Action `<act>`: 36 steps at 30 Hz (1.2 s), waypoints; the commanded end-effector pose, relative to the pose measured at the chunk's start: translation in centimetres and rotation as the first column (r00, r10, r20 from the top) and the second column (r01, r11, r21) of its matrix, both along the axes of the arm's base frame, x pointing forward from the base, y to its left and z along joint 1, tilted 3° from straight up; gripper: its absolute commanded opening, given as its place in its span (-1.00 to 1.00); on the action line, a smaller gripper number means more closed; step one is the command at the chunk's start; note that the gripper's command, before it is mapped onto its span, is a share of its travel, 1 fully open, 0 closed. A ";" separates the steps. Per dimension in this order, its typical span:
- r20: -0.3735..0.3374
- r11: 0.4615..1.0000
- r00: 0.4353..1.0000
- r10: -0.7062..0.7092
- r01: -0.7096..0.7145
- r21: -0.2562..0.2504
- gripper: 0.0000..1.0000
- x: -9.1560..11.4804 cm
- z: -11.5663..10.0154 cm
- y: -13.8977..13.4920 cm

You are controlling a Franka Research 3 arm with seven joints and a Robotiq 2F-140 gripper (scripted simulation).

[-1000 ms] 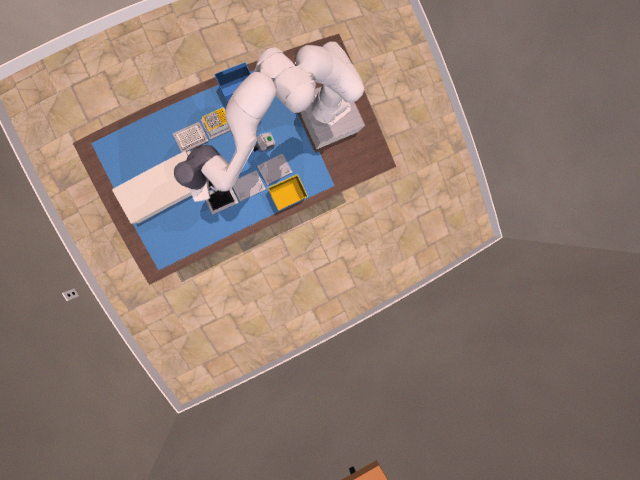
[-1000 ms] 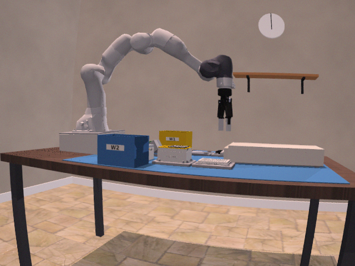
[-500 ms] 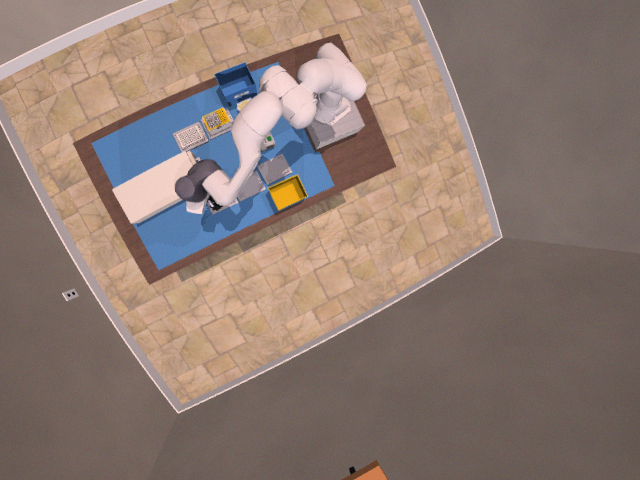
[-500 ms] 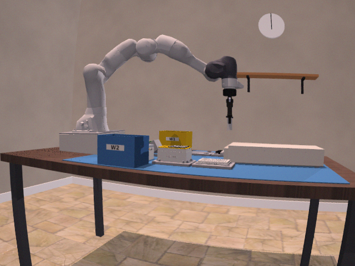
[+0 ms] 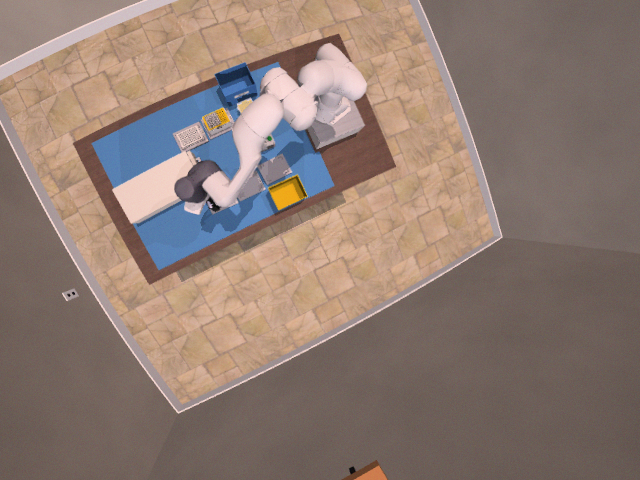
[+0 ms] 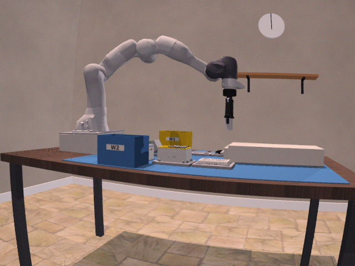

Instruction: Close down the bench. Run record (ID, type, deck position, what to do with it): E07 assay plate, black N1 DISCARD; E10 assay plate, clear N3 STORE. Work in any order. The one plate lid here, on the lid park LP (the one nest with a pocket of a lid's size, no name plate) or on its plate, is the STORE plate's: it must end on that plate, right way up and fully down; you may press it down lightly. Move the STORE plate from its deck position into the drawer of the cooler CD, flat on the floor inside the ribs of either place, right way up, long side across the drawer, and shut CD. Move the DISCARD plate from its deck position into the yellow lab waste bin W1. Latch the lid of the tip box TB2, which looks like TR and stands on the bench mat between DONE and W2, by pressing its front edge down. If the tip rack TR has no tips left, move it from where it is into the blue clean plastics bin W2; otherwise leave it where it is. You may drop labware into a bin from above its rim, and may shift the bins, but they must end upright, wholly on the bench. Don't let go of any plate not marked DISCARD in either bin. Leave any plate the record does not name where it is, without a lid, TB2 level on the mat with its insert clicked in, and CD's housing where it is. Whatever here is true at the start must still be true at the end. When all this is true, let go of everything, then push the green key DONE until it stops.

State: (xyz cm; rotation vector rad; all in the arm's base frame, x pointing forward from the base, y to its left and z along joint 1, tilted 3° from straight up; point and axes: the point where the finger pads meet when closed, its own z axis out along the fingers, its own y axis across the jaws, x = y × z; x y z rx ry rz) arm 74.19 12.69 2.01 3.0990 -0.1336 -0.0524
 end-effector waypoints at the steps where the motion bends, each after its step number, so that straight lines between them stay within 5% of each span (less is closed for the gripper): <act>1: -0.002 1.000 1.000 -0.030 0.030 0.000 0.33 -0.1 0.0 0.2; 36: -0.002 1.000 1.000 -0.030 0.030 0.000 0.33 -0.2 -3.2 0.1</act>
